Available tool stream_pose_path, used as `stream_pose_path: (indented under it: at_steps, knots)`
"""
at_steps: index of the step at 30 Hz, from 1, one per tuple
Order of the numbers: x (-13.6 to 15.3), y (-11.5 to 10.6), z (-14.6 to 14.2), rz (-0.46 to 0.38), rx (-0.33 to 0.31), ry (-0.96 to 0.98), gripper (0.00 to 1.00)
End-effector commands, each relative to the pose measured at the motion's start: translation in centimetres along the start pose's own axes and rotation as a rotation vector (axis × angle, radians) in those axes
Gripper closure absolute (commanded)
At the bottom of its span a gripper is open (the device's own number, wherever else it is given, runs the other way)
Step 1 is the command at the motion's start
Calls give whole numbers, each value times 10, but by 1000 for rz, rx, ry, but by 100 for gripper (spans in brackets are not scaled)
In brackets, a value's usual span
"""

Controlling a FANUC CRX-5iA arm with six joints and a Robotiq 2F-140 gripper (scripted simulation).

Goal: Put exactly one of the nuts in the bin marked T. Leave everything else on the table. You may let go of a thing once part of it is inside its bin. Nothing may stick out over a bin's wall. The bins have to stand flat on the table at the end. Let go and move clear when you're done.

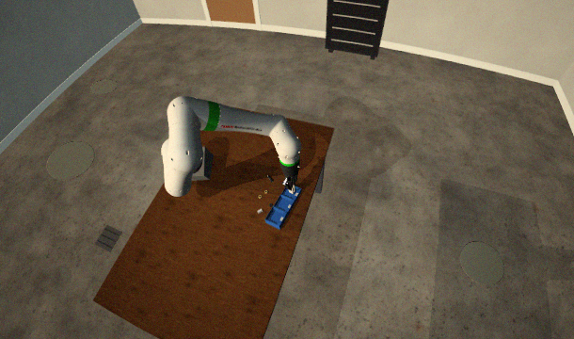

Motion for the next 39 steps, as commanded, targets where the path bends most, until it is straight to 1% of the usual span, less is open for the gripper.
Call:
stream_pose_path:
  at_steps: [1,23,39]
  knots:
    - [0,0,0,0,0,0,95]
    - [0,0,0,0,0,0,95]
    - [0,-19,0,0,0,0,95]
Point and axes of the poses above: the point where the finger pads meet when closed, its own y axis out along the fingers, its own z axis across the jaws, x = y × z, the point moved 4 cm from there along -y, back along the fingers, and after that the axes turned 11 degrees about y, right-handed, at the moved point
